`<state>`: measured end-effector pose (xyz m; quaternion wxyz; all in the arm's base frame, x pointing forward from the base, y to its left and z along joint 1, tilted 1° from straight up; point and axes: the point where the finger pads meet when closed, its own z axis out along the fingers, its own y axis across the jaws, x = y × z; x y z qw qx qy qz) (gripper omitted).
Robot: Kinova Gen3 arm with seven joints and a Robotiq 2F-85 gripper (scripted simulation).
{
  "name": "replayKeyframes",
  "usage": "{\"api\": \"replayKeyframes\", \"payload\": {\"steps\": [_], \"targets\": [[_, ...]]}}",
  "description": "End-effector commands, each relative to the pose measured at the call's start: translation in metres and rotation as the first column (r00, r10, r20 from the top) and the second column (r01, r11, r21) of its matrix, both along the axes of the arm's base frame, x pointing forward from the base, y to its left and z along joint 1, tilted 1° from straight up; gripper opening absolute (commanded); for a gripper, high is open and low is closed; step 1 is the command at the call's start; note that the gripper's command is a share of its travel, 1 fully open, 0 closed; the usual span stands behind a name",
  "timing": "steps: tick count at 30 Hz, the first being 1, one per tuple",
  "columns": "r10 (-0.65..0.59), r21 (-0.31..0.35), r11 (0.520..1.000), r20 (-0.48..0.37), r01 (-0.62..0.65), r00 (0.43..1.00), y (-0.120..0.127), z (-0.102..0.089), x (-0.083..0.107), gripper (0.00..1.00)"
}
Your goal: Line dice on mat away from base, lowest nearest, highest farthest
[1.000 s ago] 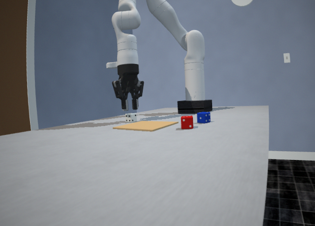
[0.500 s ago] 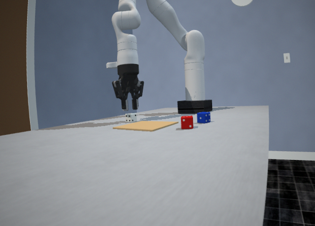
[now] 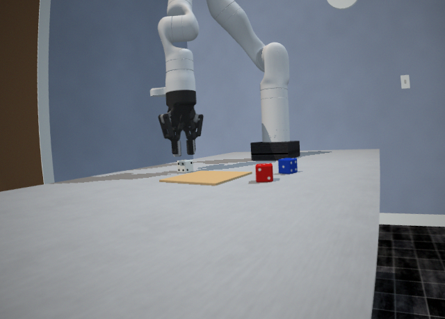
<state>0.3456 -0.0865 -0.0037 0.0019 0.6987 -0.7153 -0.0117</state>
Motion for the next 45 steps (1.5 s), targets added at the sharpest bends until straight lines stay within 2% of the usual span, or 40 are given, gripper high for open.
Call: {"api": "replayKeyframes", "payload": {"steps": [1,11,21,29,45], "targets": [[0.000,0.004,1.000,0.003,0.000,1.000,0.002,-0.001,0.000,0.46],[0.000,0.004,1.000,0.003,0.000,1.000,0.002,-0.004,0.000,0.46],[0.000,0.007,1.000,-0.002,0.000,1.000,0.003,-0.026,-0.002,0.46],[0.000,0.005,1.000,0.001,0.000,1.000,0.003,-0.035,-0.001,0.46],[0.000,0.004,1.000,0.003,0.000,1.000,0.003,-0.037,-0.001,0.46]]}}
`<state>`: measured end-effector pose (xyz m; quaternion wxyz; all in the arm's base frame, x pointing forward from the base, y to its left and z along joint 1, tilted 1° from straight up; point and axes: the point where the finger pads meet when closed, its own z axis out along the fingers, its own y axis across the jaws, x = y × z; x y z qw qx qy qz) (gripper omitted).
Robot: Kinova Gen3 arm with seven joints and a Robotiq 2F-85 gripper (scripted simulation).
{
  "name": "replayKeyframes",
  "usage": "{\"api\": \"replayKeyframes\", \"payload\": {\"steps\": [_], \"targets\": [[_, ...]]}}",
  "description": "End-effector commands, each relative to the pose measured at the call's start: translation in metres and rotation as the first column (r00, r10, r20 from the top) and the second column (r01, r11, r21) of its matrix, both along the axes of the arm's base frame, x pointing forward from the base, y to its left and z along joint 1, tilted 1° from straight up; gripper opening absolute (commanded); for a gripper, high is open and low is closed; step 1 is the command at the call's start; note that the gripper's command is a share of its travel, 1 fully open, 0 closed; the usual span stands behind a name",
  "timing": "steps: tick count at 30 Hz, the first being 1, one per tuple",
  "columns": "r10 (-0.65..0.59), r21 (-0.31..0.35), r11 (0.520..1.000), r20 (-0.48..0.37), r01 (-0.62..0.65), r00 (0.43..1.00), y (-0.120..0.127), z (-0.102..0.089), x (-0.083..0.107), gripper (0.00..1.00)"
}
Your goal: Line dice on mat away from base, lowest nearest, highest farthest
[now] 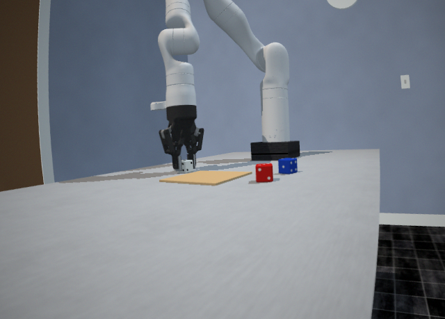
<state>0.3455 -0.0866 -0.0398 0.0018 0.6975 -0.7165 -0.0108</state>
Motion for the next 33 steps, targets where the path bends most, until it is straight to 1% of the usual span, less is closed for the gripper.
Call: {"api": "replayKeyframes", "payload": {"steps": [1,25,26,33], "targets": [[0.003,0.005,1.000,0.002,-0.003,1.000,0.0027,-0.0013,-0.0005,0.46],[0.003,0.005,1.000,0.002,-0.003,1.000,0.0027,-0.0013,-0.0005,0.46],[0.003,0.005,1.000,0.002,-0.003,1.000,0.0027,-0.0013,-0.0005,0.26],[0.003,0.005,1.000,0.002,-0.003,1.000,0.0027,-0.0013,-0.0004,0.26]]}}
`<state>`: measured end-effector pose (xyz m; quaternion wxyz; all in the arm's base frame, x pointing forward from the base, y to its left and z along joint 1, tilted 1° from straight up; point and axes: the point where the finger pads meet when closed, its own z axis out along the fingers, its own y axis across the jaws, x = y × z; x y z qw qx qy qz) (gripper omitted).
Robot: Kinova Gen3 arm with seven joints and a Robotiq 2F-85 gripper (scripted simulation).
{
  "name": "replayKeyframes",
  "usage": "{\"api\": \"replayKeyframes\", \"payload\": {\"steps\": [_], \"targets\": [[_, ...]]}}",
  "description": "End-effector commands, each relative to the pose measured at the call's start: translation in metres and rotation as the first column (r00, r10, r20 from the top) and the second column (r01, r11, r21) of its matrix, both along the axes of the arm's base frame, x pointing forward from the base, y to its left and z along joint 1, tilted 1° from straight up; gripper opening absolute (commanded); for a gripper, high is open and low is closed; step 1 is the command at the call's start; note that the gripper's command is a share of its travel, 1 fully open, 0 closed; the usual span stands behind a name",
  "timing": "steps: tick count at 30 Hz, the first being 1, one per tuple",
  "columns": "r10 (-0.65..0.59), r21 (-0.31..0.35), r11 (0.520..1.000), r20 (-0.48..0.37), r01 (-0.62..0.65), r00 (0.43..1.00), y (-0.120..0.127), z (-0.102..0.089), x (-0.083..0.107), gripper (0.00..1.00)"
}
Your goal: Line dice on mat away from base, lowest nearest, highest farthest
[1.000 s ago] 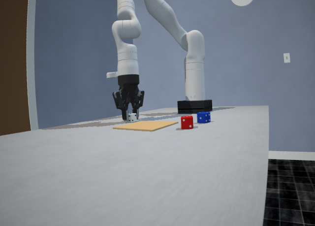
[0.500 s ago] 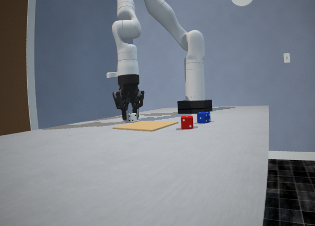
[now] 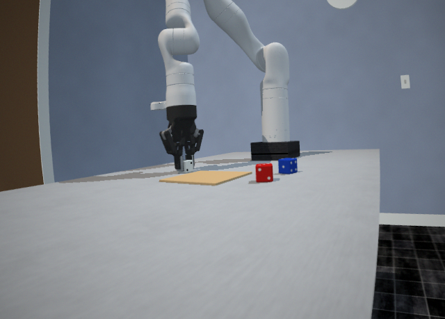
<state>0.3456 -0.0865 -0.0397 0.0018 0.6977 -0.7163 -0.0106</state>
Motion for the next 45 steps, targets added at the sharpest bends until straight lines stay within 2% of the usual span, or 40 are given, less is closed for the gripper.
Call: {"api": "replayKeyframes", "payload": {"steps": [1,32,38,45], "targets": [[0.002,0.006,1.000,0.002,-0.002,1.000,0.003,-0.001,0.000,0.26],[0.002,0.006,1.000,0.002,-0.002,1.000,0.003,0.000,0.000,0.26],[0.002,0.002,1.000,0.000,-0.002,1.000,0.001,0.018,0.000,0.26],[-0.005,-0.002,1.000,-0.003,0.005,1.000,-0.003,0.060,0.000,0.26]]}}
